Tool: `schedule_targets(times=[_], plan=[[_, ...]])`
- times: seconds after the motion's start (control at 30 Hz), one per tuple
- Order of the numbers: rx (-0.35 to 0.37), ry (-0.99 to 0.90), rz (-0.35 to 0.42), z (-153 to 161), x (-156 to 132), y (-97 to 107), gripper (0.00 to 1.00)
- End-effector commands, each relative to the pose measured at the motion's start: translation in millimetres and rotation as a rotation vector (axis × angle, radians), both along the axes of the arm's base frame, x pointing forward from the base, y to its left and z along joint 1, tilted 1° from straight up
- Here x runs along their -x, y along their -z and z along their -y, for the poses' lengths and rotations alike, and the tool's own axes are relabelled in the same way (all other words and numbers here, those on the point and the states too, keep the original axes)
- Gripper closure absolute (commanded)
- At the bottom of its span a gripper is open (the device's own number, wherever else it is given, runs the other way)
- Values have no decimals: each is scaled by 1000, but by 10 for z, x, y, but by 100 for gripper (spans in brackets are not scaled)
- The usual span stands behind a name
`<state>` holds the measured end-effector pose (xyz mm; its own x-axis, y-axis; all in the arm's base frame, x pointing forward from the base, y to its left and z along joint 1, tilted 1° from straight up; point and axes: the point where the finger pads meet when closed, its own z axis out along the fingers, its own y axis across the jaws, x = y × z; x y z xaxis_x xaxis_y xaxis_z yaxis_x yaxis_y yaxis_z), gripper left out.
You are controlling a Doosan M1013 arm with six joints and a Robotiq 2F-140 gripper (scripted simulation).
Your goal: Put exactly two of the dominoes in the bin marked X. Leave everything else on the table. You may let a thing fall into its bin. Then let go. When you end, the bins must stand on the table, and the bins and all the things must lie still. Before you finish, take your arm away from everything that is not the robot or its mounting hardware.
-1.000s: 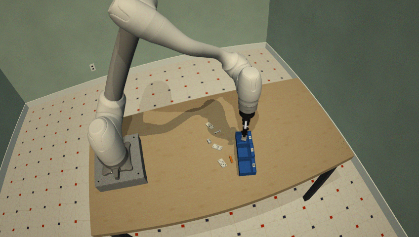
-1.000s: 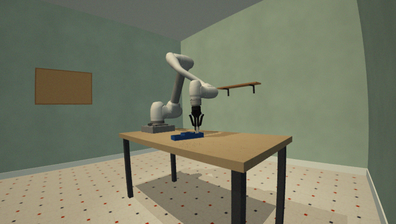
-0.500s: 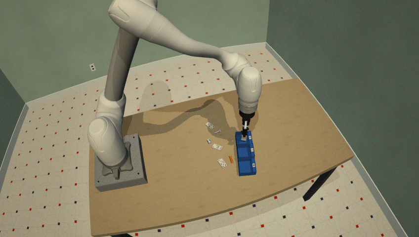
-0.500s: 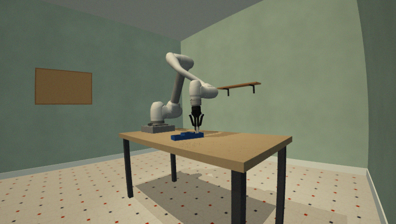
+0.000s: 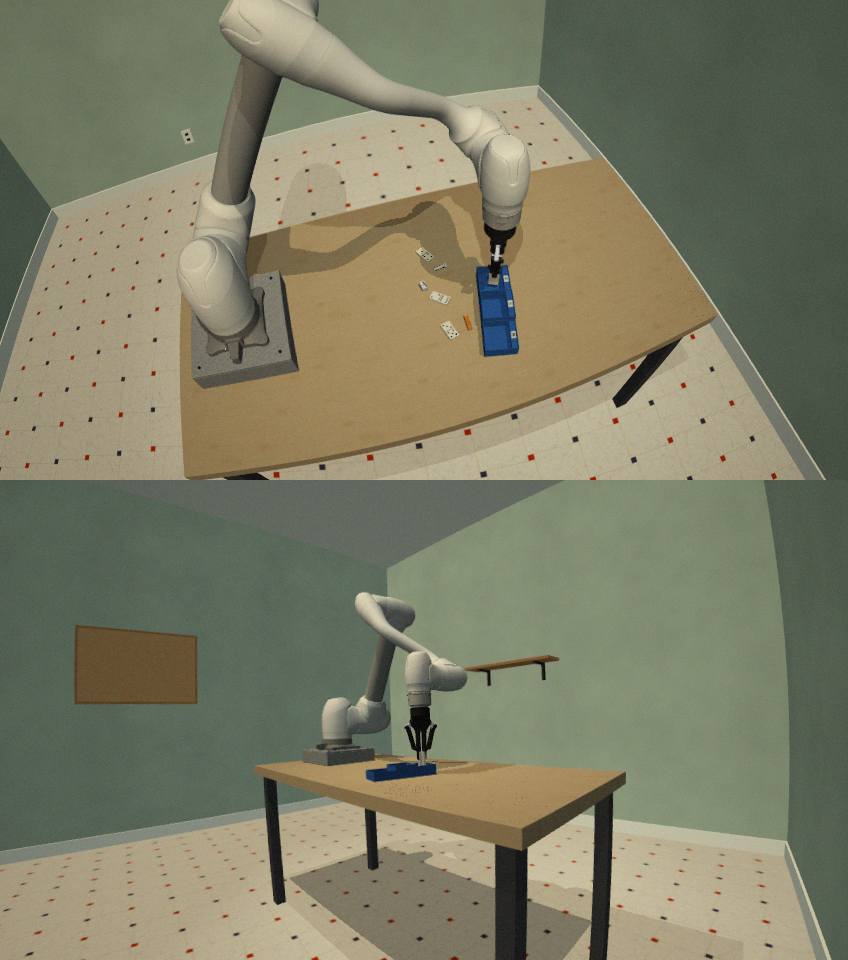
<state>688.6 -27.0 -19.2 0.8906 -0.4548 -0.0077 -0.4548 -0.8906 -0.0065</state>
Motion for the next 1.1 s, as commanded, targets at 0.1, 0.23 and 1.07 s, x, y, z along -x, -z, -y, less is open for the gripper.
schedule_targets(times=[0.1,0.23,1.07], plan=[[-2,2,-5,-20,37,56,95],[-2,2,-5,-20,37,56,95],[-2,2,-5,-17,34,-244,95]])
